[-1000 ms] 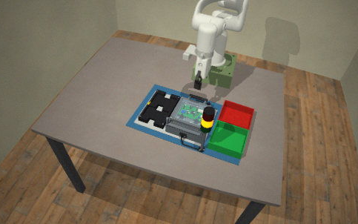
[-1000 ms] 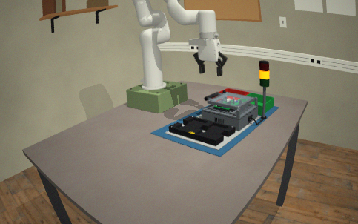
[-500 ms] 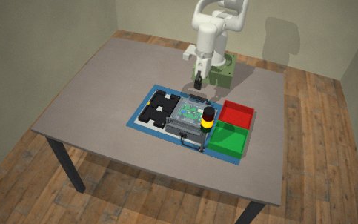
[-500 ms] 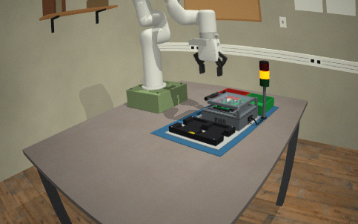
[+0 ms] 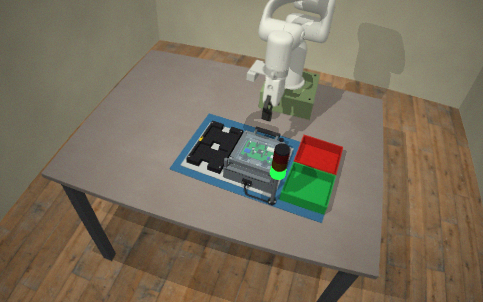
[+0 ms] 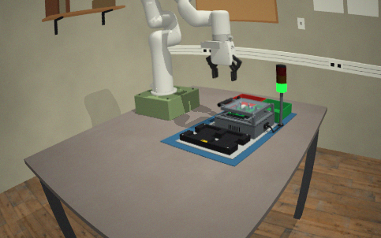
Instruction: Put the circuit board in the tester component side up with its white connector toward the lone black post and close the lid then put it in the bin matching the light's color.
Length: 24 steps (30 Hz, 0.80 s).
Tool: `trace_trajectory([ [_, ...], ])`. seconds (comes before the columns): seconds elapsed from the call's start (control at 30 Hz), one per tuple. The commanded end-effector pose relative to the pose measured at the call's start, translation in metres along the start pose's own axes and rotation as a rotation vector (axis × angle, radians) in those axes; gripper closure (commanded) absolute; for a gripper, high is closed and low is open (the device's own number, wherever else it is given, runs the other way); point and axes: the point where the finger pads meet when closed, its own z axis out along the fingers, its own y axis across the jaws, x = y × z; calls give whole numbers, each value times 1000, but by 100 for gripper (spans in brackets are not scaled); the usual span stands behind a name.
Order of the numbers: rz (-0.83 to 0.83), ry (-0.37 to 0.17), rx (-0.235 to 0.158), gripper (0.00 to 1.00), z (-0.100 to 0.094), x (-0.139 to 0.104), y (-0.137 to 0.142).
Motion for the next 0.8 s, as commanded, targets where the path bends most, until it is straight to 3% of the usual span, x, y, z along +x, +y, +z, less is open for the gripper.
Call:
trace_trajectory([
  [0.0,0,0,4,0,-1,0,-1],
  [0.03,0,0,4,0,-1,0,-1],
  [0.07,0,0,4,100,-1,0,-1],
  [0.77,0,0,4,100,-1,0,-1],
])
